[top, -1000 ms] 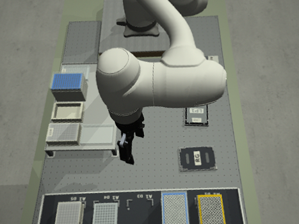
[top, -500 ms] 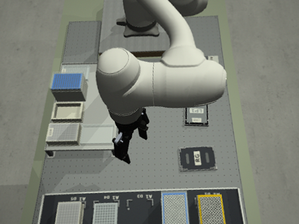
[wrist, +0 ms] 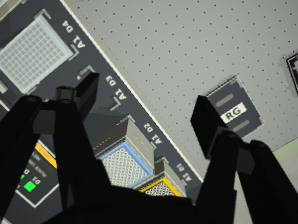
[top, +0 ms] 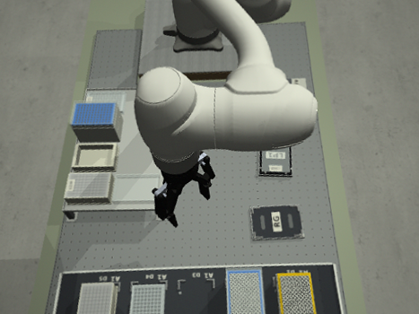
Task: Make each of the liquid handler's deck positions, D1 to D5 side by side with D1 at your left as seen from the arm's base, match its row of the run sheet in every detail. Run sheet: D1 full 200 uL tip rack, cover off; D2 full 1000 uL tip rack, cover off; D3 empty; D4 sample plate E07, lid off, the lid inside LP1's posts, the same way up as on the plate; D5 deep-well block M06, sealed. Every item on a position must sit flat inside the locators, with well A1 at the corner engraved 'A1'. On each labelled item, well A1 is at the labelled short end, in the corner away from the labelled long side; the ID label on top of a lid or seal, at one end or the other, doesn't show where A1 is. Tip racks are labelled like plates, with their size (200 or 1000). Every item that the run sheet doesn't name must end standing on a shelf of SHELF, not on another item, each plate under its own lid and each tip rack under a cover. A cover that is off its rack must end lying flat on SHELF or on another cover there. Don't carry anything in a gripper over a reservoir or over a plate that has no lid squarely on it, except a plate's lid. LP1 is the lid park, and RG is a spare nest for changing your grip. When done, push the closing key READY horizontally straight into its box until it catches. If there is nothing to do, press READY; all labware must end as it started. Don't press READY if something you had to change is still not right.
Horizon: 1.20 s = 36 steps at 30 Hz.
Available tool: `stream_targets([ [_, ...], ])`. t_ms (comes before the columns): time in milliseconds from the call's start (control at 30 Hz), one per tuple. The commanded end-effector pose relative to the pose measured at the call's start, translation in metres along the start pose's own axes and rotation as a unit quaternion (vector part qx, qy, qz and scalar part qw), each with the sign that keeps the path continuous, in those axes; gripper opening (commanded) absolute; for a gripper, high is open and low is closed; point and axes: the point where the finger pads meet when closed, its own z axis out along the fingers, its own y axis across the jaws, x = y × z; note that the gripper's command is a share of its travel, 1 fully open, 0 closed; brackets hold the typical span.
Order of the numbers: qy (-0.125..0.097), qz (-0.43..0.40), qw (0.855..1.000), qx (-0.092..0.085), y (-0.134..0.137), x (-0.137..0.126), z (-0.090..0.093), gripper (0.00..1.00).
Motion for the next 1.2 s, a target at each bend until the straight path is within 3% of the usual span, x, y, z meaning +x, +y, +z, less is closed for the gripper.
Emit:
stream_targets([
  [0, -0.001, 0.007, 1.000, 0.001, 0.004, -0.004, -0.001, 0.66],
  [300, 0.000, -0.063, 0.998, 0.001, 0.029, -0.027, -0.001, 0.66],
  [833, 0.000, -0.202, 0.979, 0.001, 0.030, -0.028, -0.001, 0.66],
  [1167, 0.000, -0.299, 0.954, 0.001, 0.030, -0.028, -0.001, 0.66],
])
